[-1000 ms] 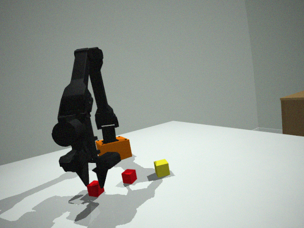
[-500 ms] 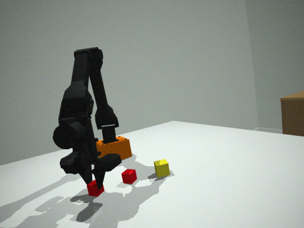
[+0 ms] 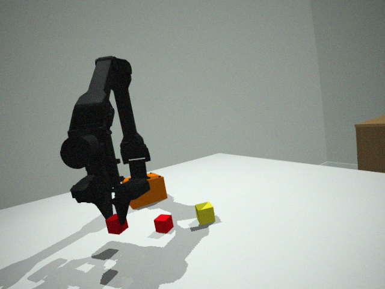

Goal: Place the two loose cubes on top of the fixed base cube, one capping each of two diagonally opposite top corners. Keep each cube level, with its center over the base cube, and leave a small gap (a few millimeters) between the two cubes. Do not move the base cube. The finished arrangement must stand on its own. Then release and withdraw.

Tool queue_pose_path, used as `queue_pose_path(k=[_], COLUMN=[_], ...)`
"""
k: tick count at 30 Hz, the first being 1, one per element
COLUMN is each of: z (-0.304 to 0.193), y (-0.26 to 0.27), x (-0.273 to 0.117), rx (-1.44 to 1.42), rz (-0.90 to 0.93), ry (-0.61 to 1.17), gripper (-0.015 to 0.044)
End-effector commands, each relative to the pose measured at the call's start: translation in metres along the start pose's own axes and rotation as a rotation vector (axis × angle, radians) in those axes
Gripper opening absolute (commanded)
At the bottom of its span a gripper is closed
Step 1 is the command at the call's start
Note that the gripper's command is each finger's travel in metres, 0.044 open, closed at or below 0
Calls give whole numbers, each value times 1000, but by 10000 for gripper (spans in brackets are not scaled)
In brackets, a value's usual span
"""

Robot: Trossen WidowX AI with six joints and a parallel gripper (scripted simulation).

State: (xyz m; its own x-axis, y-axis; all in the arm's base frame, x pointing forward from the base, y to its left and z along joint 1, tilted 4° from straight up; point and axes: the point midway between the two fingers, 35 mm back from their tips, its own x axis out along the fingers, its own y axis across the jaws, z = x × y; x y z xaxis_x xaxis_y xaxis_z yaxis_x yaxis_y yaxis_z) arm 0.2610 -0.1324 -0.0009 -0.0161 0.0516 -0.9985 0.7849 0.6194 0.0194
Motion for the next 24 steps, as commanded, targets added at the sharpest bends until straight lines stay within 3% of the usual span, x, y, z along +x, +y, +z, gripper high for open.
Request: queue_pose_path(k=[1, 17, 24], z=[2, -3, -6], y=[1, -1, 6], x=[-16, -67, -68], rx=[-2, -2, 3], rz=[5, 5, 5], ry=[-7, -7, -8], gripper=[105, 105, 105])
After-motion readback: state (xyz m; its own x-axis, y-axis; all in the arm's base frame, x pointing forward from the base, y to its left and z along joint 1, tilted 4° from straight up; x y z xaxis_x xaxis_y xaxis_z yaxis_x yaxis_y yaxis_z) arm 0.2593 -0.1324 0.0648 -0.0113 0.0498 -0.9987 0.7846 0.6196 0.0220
